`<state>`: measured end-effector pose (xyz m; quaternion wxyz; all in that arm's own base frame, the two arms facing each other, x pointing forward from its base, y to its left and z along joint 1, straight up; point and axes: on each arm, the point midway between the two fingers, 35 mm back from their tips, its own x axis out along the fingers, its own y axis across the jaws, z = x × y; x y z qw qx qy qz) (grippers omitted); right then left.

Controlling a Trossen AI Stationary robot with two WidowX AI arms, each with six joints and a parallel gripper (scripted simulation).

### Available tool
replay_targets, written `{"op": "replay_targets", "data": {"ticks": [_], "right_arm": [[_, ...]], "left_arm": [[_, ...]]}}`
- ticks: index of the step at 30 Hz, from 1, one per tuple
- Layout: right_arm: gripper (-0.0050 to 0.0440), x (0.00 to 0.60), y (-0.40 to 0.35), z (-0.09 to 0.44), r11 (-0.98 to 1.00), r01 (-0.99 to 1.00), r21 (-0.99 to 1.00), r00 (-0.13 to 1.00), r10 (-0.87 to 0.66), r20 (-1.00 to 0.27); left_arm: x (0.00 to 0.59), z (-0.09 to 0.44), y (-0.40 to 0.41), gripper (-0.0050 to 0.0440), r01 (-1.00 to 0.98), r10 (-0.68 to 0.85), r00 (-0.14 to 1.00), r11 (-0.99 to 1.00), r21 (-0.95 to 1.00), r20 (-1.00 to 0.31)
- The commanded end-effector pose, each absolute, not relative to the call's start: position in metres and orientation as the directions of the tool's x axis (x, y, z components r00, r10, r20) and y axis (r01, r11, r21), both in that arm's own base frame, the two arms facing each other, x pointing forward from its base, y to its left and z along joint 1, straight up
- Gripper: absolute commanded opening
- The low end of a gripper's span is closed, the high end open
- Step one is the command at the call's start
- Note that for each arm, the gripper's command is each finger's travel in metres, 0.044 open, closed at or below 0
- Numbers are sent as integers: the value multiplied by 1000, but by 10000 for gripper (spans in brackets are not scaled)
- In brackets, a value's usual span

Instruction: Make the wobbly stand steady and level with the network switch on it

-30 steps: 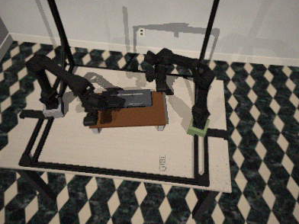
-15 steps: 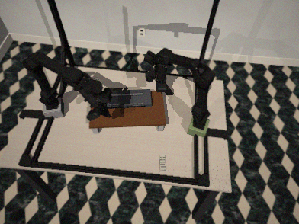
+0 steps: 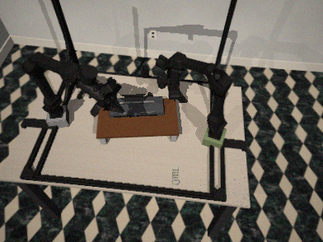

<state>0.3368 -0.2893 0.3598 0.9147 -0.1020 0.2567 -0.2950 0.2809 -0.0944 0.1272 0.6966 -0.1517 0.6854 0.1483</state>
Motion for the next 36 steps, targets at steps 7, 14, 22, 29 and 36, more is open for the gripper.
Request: {"op": "replay_targets", "data": {"ticks": [7,14,22,29,36], "right_arm": [[0,331,-285,473,732,607,-309,760,-649,-45],[0,326,-280,500,718,631,-294,759,-649,44],[0,299,-257,580,684,689,-239,721,-616,316],[0,278,-239,625,673,713,-197,671,-573,470],[0,252,-217,662,667,727,-163,611,-521,596]], "left_arm": [[281,127,-94,0,-414,-1,17,910,-8,-1000],[281,127,-94,0,-414,-1,17,910,-8,-1000],[281,127,-94,0,-414,-1,17,910,-8,-1000],[281,127,-94,0,-414,-1,17,910,-8,-1000],[281,127,-94,0,-414,-1,17,910,-8,-1000]]}}
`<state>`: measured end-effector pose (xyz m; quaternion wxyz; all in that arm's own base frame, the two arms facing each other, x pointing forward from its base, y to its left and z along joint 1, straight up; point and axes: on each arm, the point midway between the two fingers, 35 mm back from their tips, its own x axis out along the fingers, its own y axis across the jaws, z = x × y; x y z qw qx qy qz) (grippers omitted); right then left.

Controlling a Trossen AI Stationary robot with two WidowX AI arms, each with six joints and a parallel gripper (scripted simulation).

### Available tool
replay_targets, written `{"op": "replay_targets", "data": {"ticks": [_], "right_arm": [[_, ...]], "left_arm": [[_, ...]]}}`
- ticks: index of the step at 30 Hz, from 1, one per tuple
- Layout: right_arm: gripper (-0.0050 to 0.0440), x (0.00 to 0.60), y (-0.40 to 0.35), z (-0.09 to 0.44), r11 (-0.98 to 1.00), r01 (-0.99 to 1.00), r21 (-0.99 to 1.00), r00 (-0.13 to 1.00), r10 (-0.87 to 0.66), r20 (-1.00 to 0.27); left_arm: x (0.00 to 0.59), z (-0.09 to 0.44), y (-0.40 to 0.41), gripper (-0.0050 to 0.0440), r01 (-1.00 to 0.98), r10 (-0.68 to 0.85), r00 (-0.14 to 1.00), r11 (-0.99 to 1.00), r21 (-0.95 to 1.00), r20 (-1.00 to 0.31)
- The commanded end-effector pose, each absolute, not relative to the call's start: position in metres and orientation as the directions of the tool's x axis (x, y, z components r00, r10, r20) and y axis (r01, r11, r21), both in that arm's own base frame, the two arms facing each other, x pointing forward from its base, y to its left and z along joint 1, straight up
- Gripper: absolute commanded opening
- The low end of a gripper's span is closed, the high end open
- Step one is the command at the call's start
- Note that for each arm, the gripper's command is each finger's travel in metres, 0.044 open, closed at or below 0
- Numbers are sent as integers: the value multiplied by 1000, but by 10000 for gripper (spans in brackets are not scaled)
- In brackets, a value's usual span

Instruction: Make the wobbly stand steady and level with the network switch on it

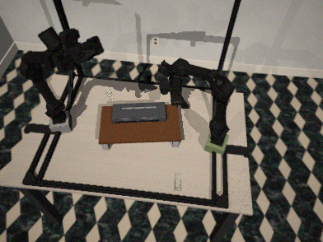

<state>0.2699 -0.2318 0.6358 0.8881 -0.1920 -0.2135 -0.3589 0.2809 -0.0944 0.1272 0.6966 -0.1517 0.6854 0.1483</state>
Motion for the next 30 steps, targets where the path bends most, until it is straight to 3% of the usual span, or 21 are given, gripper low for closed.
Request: {"op": "replay_targets", "data": {"ticks": [1,7,13,24,30], "right_arm": [[0,246,-211,672,666,730,-152,592,-505,628],[0,200,-172,724,674,733,-92,461,-393,795],[0,200,-172,724,674,733,-92,461,-393,795],[0,103,-88,785,711,703,-18,169,-143,975],[0,103,-88,785,711,703,-18,169,-143,975]], "left_arm": [[281,127,-94,0,-414,-1,17,910,-8,-1000],[281,127,-94,0,-414,-1,17,910,-8,-1000],[281,127,-94,0,-414,-1,17,910,-8,-1000],[281,127,-94,0,-414,-1,17,910,-8,-1000],[281,127,-94,0,-414,-1,17,910,-8,-1000]]}}
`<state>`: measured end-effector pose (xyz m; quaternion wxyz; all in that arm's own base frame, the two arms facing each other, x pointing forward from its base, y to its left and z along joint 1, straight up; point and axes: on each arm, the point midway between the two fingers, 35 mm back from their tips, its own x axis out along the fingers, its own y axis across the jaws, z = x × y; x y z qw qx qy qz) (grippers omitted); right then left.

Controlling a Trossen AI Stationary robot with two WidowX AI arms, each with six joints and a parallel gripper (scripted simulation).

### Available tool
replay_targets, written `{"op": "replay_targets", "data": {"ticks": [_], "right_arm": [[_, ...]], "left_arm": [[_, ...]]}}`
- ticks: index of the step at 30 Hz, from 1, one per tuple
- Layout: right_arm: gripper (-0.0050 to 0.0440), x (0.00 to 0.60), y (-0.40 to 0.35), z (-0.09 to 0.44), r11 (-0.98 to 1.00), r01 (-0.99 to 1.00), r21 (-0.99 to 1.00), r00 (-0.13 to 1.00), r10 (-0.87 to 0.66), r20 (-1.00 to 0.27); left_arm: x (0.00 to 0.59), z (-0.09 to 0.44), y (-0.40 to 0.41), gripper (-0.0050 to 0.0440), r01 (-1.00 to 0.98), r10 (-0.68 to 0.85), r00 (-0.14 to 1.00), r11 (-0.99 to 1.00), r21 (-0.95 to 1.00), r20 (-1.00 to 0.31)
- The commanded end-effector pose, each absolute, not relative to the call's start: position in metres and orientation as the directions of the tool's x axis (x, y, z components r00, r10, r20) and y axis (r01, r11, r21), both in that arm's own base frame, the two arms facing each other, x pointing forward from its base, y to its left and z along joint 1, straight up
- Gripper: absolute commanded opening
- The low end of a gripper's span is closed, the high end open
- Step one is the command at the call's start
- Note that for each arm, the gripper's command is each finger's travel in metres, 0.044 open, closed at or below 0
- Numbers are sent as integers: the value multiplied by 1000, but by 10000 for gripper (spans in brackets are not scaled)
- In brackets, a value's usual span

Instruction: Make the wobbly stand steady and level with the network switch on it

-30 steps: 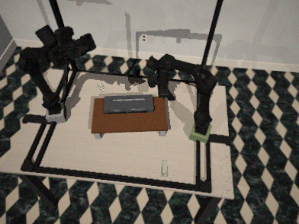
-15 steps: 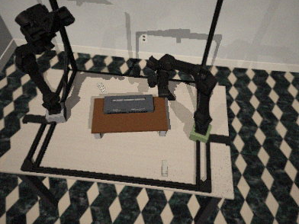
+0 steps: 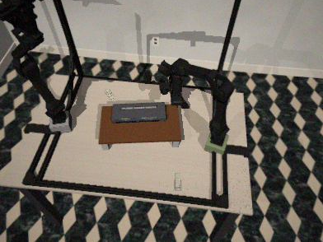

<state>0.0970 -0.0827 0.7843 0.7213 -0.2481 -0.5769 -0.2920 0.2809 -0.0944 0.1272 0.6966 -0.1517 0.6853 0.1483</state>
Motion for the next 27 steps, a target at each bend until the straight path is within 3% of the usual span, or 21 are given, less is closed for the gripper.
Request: {"op": "replay_targets", "data": {"ticks": [1,11,17,27], "right_arm": [[0,93,-80,785,710,704,-18,149,-123,981],[0,15,-13,804,759,651,0,-105,90,990],[0,15,-13,804,759,651,0,-105,90,990],[0,19,-1,803,998,64,0,-138,9,990]], "left_arm": [[281,127,-94,0,-414,-1,17,910,-8,-1000],[281,127,-94,0,-414,-1,17,910,-8,-1000],[281,127,-94,0,-414,-1,17,910,-8,-1000],[281,127,-94,0,-414,-1,17,910,-8,-1000]]}}
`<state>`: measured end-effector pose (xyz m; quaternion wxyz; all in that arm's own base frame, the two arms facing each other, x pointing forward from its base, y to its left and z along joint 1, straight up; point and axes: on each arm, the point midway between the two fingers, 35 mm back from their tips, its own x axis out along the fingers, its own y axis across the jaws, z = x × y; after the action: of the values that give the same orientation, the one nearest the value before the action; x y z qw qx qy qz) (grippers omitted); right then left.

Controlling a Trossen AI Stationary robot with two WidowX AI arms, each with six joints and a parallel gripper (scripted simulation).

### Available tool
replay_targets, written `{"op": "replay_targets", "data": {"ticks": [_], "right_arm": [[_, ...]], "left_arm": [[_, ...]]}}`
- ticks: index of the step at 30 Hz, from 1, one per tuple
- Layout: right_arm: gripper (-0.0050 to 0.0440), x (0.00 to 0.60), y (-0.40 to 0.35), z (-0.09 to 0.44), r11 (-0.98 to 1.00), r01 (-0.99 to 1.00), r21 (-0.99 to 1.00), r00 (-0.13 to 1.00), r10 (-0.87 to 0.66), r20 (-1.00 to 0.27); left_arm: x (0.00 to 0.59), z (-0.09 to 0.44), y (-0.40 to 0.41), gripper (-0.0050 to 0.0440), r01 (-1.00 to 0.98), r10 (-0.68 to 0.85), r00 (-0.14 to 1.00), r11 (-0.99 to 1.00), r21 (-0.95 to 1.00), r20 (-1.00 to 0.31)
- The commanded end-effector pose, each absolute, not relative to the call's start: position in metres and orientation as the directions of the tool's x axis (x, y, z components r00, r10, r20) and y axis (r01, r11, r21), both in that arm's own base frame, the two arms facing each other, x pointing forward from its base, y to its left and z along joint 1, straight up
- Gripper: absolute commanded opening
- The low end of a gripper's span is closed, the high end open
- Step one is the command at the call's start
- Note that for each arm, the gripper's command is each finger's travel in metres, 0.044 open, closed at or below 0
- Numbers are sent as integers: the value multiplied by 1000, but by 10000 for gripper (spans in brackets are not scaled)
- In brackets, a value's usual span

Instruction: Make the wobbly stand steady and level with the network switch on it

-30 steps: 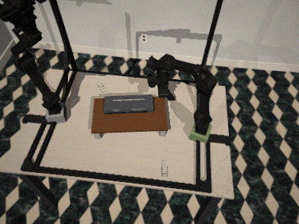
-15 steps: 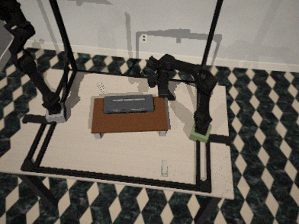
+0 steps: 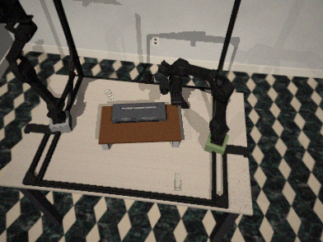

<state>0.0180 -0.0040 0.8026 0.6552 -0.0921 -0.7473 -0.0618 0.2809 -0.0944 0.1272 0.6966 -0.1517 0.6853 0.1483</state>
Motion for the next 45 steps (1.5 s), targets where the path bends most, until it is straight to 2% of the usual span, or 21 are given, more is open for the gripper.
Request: {"op": "replay_targets", "data": {"ticks": [1,24,29,35,41,45], "right_arm": [[0,20,0,803,1000,-1,0,-139,0,990],[0,20,0,804,1000,-1,0,-139,0,990],[0,112,-1,791,1000,-15,0,153,2,988],[0,218,-1,750,1000,-26,15,482,-1,876],[0,218,-1,750,1000,-26,15,482,-1,876],[0,280,-1,710,999,-25,23,657,-1,754]], "left_arm": [[281,127,-94,0,-414,-1,17,910,-8,-1000],[281,127,-94,0,-414,-1,17,910,-8,-1000],[281,127,-94,0,-414,-1,17,910,-8,-1000],[281,127,-94,0,-414,-1,17,910,-8,-1000],[281,127,-94,0,-414,-1,17,910,-8,-1000],[281,127,-94,0,-414,-1,17,910,-8,-1000]]}}
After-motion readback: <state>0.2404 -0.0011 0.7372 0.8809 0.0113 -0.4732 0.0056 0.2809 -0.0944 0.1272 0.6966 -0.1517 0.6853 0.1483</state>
